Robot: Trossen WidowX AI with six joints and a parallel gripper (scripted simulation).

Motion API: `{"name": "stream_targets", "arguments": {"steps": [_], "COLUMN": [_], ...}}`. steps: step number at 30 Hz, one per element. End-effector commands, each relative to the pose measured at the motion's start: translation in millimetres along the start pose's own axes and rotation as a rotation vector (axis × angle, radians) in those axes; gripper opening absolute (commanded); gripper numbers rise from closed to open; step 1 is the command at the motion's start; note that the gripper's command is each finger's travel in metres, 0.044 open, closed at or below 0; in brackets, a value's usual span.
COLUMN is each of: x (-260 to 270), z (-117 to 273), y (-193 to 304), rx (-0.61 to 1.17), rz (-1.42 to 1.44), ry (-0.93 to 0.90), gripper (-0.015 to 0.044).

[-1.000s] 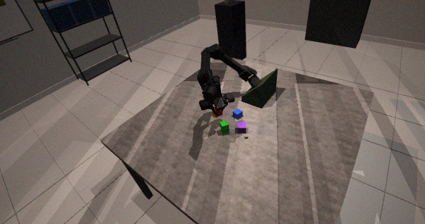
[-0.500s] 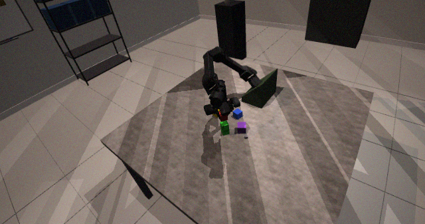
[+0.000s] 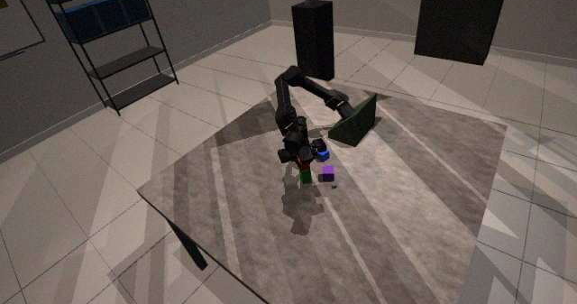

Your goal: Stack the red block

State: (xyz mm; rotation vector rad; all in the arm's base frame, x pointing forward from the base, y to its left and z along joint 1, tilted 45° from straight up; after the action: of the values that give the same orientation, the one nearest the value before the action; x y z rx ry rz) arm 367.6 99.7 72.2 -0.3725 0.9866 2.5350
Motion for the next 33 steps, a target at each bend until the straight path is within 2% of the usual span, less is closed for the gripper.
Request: {"name": "stream_targets", "arguments": {"steps": [1,33], "x": [1.2,1.2], "z": [-2.8,0.6], "y": [0.2,-0.1], "rx": [0.005,0.005], "rz": [0.008,0.008], "ry": [0.002,0.002], "gripper": [0.0000,0.0000]}}
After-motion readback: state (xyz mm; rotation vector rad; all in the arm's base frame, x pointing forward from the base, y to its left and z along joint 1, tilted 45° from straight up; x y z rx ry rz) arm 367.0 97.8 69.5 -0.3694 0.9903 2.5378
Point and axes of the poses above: the point midway between the two fingers, 35 mm back from their tips, its own z axis back along the fingers, its own x axis across the jaws, y = z × x, the point moved 8 cm from there along z, back along the fingers, and after that the axes turned 5 degrees about z, right-handed, at the moved point
